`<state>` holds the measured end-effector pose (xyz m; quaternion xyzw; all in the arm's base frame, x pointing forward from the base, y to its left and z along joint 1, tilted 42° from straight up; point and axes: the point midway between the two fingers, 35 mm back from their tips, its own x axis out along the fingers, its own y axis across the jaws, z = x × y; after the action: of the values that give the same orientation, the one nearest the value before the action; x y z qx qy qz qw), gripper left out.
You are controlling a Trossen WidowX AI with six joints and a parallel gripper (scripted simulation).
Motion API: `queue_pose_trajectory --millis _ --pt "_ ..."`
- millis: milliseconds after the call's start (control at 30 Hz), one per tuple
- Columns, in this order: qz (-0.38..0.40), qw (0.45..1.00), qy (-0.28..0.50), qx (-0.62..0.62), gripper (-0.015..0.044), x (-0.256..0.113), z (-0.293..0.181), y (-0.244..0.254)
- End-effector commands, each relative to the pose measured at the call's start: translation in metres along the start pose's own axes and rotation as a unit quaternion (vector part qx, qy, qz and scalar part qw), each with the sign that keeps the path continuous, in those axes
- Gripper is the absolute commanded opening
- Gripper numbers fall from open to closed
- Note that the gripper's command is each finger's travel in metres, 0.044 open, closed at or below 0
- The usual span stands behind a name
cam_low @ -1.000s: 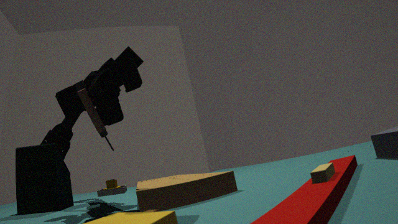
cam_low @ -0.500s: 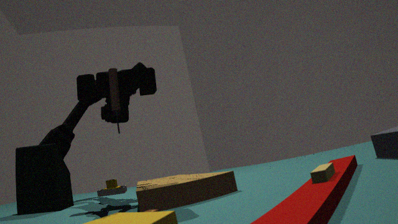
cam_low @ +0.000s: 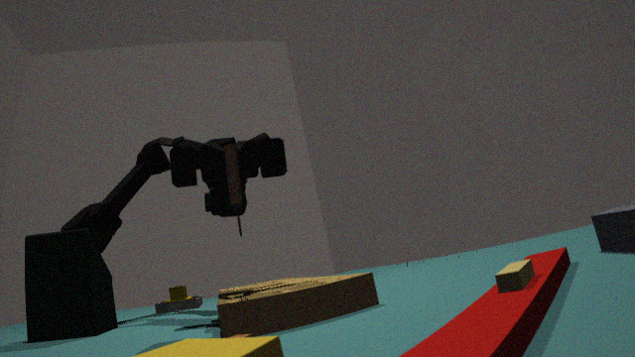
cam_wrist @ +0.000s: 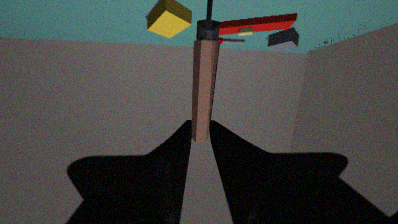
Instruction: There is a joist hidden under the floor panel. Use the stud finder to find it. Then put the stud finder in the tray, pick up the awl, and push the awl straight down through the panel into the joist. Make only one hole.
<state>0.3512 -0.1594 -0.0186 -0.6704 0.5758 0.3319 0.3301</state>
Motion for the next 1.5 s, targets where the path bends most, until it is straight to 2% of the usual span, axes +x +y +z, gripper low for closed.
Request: queue_pose_trajectory --millis 0,300,1467 --pt "0.0 1.0 0.008 0.002 0.0 -0.014 0.008 -0.013" --pt "-0.005 1.0 0.018 -0.002 0.0 -0.047 0.033 -0.038" --pt "-0.005 1.0 0.017 -0.002 0.0 -0.038 0.071 -0.038"
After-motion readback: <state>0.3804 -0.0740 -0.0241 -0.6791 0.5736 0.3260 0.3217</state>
